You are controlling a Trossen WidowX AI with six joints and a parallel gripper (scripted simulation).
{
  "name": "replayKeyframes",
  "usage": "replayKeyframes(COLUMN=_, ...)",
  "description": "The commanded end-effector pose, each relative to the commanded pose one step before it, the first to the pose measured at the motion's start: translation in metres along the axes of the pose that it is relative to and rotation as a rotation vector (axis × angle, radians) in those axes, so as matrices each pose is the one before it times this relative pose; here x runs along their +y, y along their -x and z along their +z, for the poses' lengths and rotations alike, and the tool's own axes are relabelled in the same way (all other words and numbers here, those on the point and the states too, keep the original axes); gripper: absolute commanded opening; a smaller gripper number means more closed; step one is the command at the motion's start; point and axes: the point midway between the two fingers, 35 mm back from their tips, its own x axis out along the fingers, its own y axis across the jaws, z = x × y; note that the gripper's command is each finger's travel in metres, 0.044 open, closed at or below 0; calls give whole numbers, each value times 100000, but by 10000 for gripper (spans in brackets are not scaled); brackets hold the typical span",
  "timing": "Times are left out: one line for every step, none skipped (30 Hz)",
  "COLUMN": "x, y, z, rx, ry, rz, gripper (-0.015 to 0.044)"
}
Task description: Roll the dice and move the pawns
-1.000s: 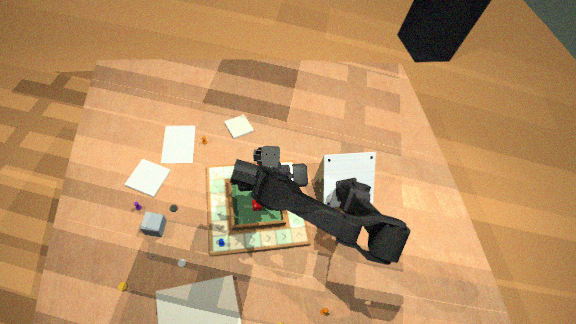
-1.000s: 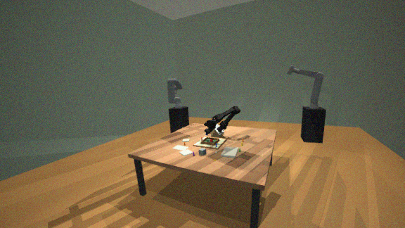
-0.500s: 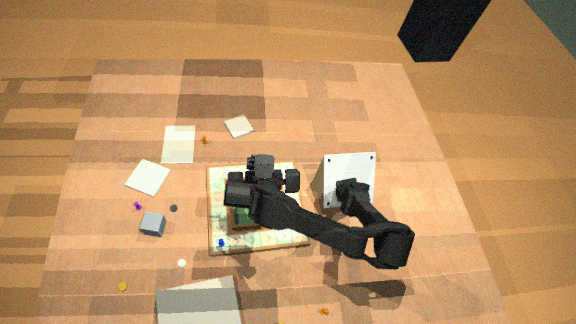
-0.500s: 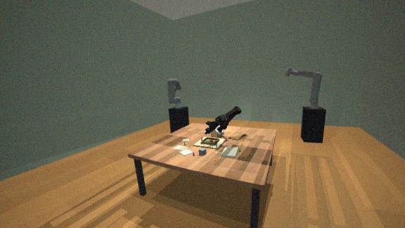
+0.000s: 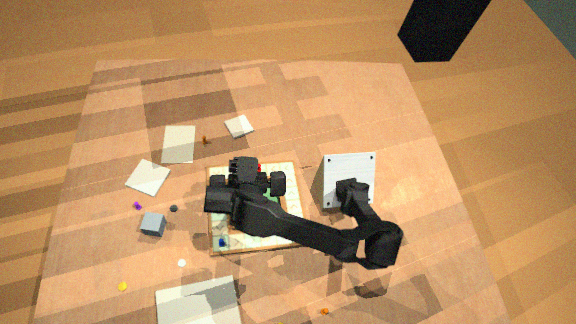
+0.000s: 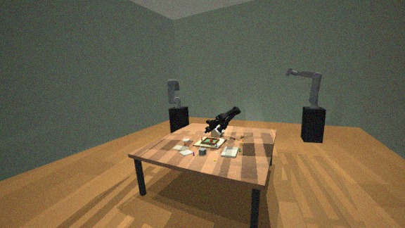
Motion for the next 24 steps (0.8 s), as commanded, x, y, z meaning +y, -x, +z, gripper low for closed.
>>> replayKeyframes(x=49, y=25, z=19, rx=-63, ry=-19, rz=361, gripper=0)
replayKeyframes(x=0, y=0, z=0, rx=0, ry=0, rz=0, gripper=0)
replayKeyframes(x=0, y=0, z=0, rx=0, ry=0, rz=0, gripper=26)
replayKeyframes(x=0, y=0, z=0, rx=0, ry=0, rz=0, gripper=53)
replayKeyframes(x=0, y=0, z=0, rx=0, ry=0, rz=0, gripper=79)
replayKeyframes(x=0, y=0, z=0, rx=0, ry=0, rz=0, gripper=105)
replayKeyframes(x=0, y=0, z=0, rx=0, ry=0, rz=0, gripper=131)
replayKeyframes(x=0, y=0, z=0, rx=0, ry=0, rz=0, gripper=158)
replayKeyframes(x=0, y=0, z=0, rx=0, ry=0, rz=0, gripper=184)
replayKeyframes(x=0, y=0, z=0, rx=0, ry=0, rz=0, gripper=210)
replayKeyframes(x=16, y=141, z=168, rx=-19, ry=-24, rz=-117, gripper=236)
replayKeyframes(x=37, y=425, z=504, rx=-50, ry=-72, rz=-353, gripper=263)
replayKeyframes(x=23, y=716, z=842, rx=-65, ry=-119, rz=-593, gripper=289)
replayKeyframes(x=-26, y=724, z=841, rx=-42, ry=-118, rz=-599, gripper=315)
replayKeyframes(x=-39, y=437, z=503, rx=-14, ry=-70, rz=-362, gripper=341)
replayKeyframes(x=-17, y=146, z=167, rx=-3, ry=-23, rz=-121, gripper=368)
replayKeyframes(x=0, y=0, z=0, rx=0, ry=0, rz=0, gripper=394)
replayKeyframes(x=0, y=0, z=0, rx=0, ry=0, rz=0, gripper=420)
replayKeyframes(x=-178, y=-240, z=-19, rx=1614, ry=412, rz=-781, gripper=440)
replayKeyframes(x=-529, y=-692, z=-64, rx=4928, ry=1139, rz=-2161, gripper=440)
replayKeyframes(x=-848, y=-1067, z=-112, rx=8462, ry=1590, rz=-2975, gripper=440)
replayKeyframes(x=-971, y=-1172, z=-134, rx=10753, ry=1472, rz=-2528, gripper=440)
replayKeyframes(x=-883, y=-1013, z=-121, rx=11000, ry=999, rz=-1215, gripper=440)
replayKeyframes(x=-790, y=-847, z=-109, rx=11087, ry=587, rz=141, gripper=440)
